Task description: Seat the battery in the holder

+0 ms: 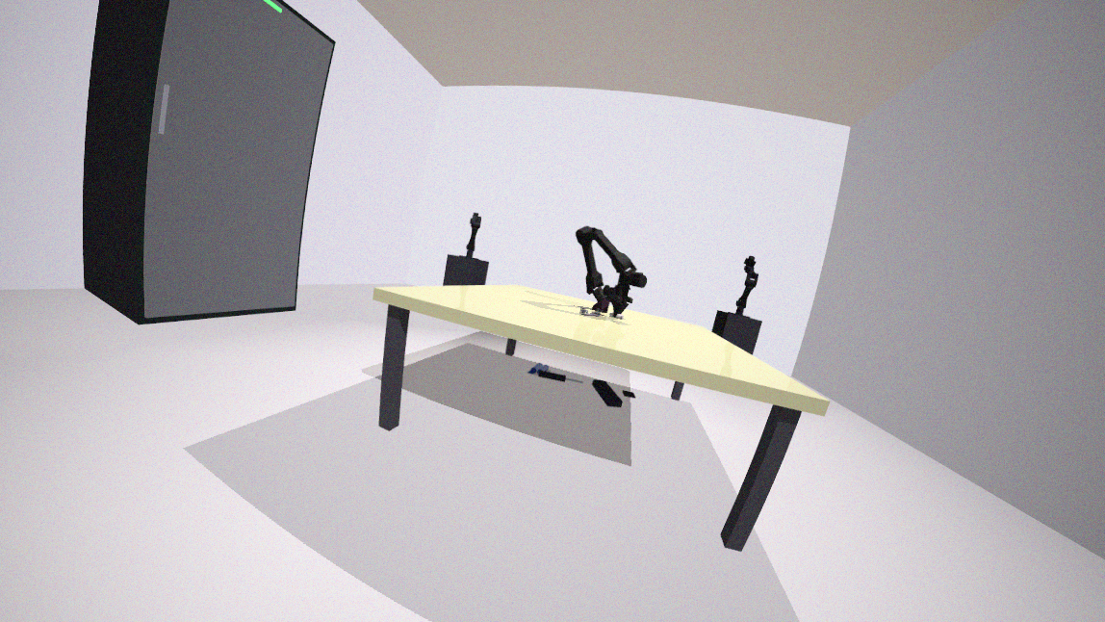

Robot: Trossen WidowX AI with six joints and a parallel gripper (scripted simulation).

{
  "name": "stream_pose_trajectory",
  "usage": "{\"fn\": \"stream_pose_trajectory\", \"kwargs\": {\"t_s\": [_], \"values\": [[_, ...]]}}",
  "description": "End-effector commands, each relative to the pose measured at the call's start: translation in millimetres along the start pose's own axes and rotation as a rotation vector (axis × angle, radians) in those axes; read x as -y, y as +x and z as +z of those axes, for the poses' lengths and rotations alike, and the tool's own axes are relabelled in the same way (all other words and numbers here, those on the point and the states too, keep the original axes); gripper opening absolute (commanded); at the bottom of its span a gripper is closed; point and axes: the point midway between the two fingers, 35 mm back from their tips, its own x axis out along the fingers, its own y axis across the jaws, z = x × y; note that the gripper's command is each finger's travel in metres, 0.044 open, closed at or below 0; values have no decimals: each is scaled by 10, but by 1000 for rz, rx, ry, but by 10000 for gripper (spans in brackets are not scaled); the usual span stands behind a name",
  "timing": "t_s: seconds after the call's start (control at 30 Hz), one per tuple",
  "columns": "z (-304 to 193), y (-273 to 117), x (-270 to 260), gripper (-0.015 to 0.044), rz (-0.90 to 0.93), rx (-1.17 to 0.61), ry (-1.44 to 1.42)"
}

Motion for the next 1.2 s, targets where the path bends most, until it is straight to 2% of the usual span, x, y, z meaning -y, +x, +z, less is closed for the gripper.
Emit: {"fn": "stream_pose_trajectory", "kwargs": {"t_s": [0.0,0.07,0.23,0.43,0.67,0.83,1.17], "values": [[6,16,-1,144,5,2,-6],[6,16,-1,91,5,2,-6],[6,16,-1,61,5,2,-6],[0,-32,1,61,1,0,-12],[-4,-423,1,61,3,0,-8],[1,-489,-3,61,4,0,-13],[30,-602,-418,61,2,-13,-350]]}}
